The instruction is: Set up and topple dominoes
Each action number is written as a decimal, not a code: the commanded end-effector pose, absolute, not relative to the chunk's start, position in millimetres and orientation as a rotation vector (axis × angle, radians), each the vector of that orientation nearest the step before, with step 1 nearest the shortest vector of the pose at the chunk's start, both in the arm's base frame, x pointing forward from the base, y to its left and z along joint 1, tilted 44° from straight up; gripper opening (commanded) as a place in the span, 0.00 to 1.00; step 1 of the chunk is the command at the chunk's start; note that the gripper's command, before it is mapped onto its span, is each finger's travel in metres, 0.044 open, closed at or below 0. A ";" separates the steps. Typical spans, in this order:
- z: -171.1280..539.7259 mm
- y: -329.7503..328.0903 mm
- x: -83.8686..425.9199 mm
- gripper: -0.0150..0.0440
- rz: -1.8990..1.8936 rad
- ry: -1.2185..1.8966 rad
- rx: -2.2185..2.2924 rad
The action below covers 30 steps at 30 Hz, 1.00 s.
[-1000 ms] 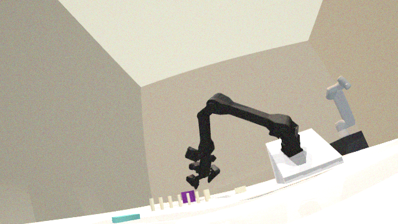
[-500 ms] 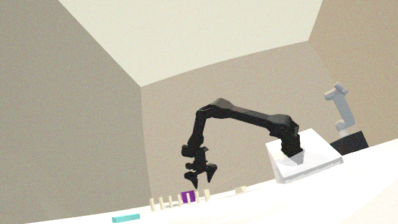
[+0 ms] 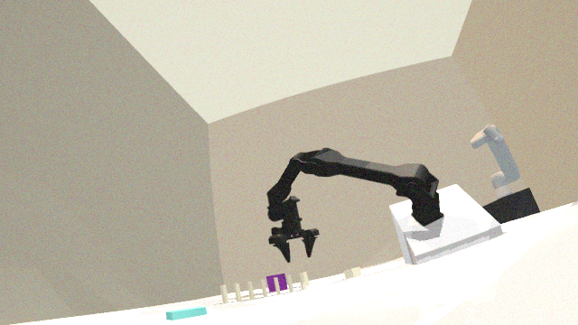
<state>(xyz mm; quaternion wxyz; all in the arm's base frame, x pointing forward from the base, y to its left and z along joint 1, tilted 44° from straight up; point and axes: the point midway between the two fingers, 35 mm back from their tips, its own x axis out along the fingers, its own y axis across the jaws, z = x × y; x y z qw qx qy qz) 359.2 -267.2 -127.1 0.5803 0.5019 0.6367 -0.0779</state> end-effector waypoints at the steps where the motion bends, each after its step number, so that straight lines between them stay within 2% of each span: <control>1: -107.5 -257.2 353.4 1.00 -0.080 1.536 1.265; 9: -108.3 -256.6 353.6 1.00 -0.080 1.536 1.265; 19: -152.4 -216.7 364.0 1.00 -0.077 1.535 1.266; 30: -161.7 -207.2 365.7 1.00 -0.076 1.535 1.267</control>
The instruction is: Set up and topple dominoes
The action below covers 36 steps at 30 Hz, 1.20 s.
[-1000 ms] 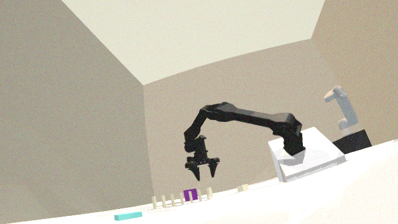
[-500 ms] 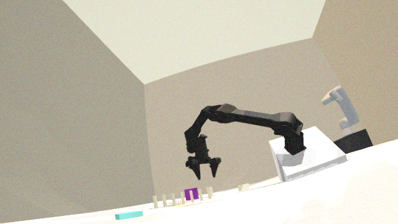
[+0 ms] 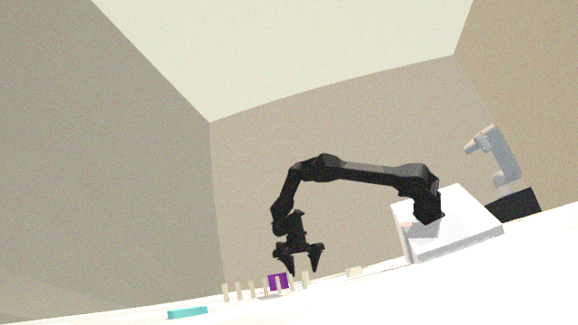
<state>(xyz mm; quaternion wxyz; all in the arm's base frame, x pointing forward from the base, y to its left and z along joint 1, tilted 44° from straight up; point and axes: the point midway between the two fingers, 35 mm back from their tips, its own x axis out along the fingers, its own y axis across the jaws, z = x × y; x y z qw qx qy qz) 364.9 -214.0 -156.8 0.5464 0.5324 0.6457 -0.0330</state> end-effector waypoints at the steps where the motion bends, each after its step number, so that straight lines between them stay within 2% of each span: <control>1: -162.8 -206.0 365.9 1.00 -0.076 1.535 1.267; 6: -165.7 -203.1 366.5 1.00 -0.076 1.535 1.267; 19: -165.7 -203.1 366.5 0.44 -0.076 1.535 1.267; 29: -163.9 -205.0 366.4 0.44 -0.075 1.535 1.265; 36: -96.1 -265.5 350.8 0.44 -0.032 1.515 1.180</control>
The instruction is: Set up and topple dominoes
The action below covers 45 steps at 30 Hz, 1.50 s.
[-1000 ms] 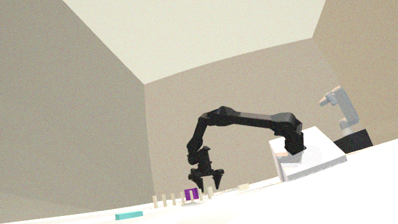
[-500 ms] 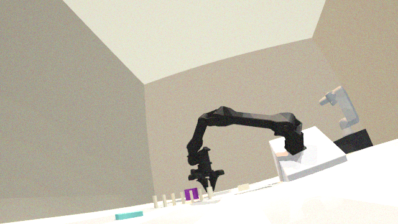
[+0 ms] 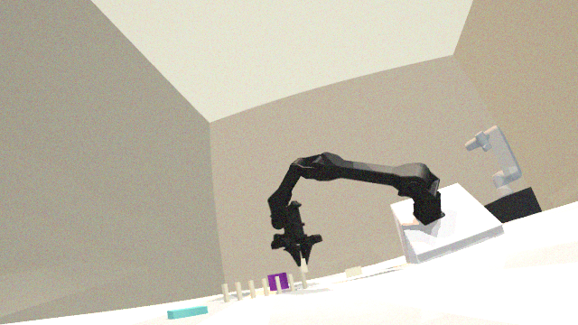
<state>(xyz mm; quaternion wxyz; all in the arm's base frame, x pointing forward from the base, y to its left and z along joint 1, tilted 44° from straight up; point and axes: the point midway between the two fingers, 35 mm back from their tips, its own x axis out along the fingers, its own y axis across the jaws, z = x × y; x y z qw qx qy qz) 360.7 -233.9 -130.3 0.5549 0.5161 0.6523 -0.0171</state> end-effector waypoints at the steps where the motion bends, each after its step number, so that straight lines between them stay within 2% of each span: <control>1: -94.1 -267.0 350.0 0.44 -0.031 1.514 1.178; 11: -87.9 -264.5 349.5 0.44 0.004 1.508 1.143; 26: 23.5 -180.4 302.8 0.44 0.681 1.254 0.386; 38: 23.8 -178.6 302.2 0.44 0.688 1.249 0.377; 45: -4.1 -157.9 312.5 0.44 0.685 1.250 0.375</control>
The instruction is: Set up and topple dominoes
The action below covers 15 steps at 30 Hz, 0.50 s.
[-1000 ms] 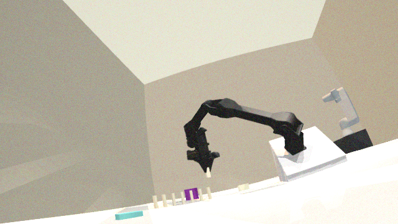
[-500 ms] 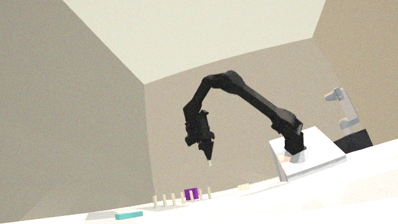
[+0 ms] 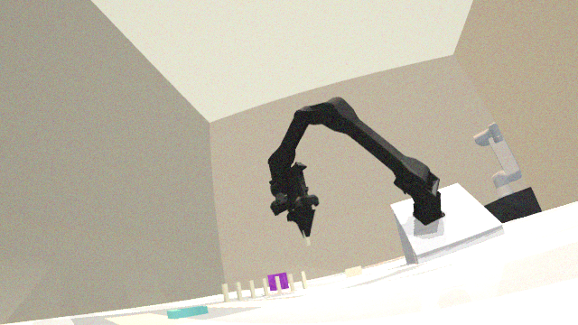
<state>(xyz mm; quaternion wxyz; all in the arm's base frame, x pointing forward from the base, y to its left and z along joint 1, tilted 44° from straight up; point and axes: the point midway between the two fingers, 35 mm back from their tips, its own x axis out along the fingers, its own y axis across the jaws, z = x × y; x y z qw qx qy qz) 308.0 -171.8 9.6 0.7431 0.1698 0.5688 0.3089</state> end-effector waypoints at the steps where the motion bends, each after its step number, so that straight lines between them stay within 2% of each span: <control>1: -8.4 -154.3 313.9 0.44 0.685 1.250 0.375; 15: -63.2 -100.6 323.0 0.44 0.690 1.246 0.379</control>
